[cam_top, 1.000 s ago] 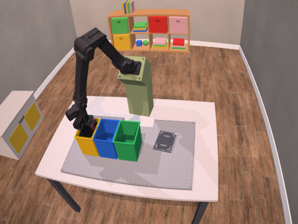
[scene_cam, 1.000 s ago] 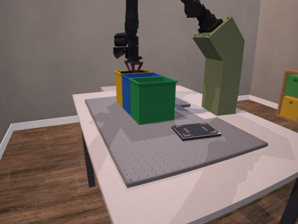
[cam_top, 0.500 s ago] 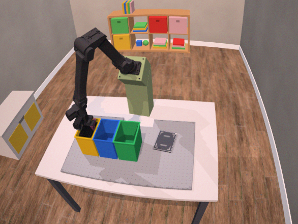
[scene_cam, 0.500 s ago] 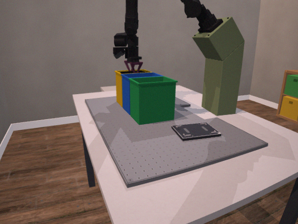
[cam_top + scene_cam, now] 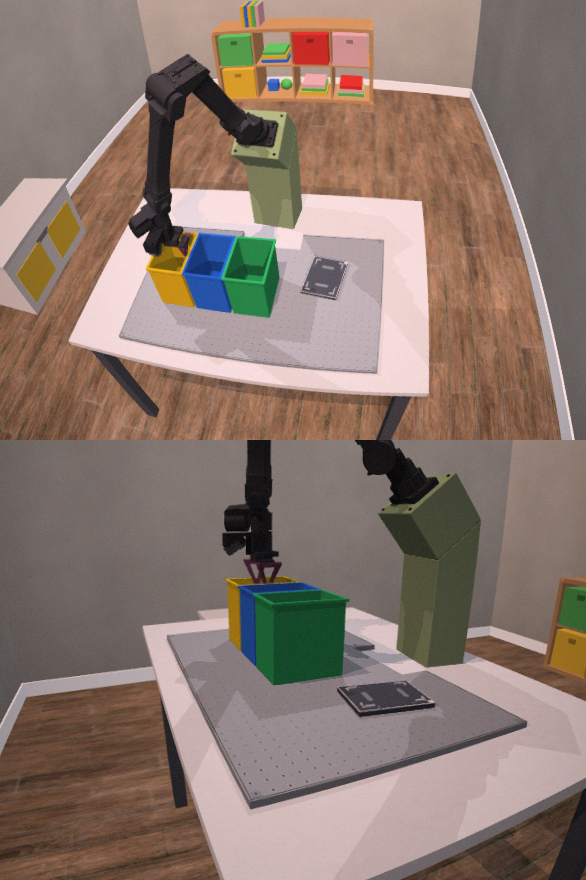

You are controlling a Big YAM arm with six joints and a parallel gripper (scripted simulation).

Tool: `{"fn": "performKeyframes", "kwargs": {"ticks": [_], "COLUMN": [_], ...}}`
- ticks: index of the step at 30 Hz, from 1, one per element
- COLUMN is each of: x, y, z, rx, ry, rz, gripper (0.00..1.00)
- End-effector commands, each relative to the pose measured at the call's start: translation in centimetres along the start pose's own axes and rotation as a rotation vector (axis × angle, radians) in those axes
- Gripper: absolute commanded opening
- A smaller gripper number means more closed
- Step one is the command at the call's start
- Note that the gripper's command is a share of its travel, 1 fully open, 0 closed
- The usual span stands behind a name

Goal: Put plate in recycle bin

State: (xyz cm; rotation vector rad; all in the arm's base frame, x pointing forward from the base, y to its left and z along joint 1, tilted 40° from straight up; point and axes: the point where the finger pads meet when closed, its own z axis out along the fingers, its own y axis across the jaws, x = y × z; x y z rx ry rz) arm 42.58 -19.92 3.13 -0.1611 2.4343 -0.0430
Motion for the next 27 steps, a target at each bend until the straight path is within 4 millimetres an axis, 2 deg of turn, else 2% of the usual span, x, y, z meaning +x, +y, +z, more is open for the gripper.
{"fn": "performKeyframes", "kwargs": {"ticks": [1,7,8,27], "x": [-0.5,-0.5,-0.5,-0.5], "y": [-0.32,-0.32,-0.32,-0.32], "z": [-0.24,-0.24,-0.24,-0.24], "rx": [0.009,0.009,0.009,0.009], "ry": [-0.01,-0.01,-0.01,-0.01], "rz": [-0.002,-0.002,-0.002,-0.002], "gripper": [0.99,0.99,0.82,0.82]}}
